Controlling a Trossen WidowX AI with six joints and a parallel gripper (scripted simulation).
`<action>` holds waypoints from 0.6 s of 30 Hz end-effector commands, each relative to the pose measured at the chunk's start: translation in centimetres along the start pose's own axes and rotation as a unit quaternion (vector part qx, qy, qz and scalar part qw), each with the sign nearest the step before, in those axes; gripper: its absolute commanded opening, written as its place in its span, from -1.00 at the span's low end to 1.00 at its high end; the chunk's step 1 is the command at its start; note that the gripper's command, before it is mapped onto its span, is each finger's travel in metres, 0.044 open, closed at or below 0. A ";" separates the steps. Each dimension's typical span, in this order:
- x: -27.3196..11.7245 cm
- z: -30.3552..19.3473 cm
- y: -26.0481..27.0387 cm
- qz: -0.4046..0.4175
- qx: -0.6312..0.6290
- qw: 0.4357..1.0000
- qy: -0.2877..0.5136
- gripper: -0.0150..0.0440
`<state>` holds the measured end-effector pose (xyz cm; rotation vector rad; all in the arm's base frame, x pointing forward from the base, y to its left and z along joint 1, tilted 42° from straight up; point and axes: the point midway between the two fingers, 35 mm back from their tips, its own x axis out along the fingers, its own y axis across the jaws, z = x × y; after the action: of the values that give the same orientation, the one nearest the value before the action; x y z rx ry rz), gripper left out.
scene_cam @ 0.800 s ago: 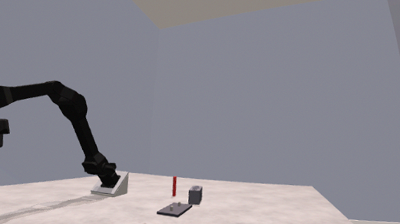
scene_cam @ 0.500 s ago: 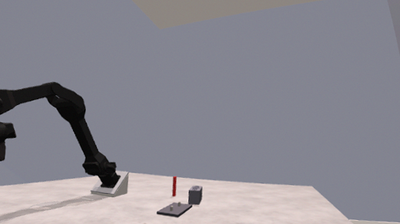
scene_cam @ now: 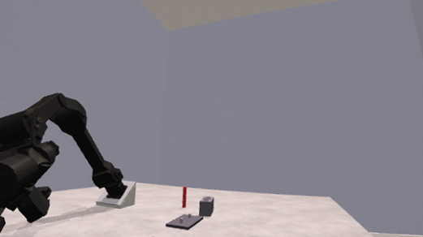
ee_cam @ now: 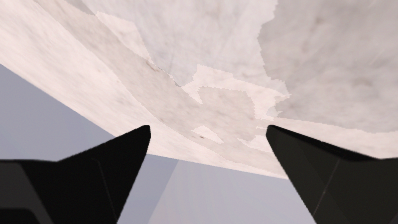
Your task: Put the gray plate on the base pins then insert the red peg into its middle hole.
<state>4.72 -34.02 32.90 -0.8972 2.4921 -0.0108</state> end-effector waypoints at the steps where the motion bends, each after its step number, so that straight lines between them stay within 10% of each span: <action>1: -3.3 5.3 -3.5 -0.045 0.120 0.990 -0.051 1.00; 18: -17.3 22.5 -5.1 -0.058 0.398 0.885 -0.233 1.00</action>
<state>25.81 -27.42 23.77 -0.6796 1.8267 -0.6603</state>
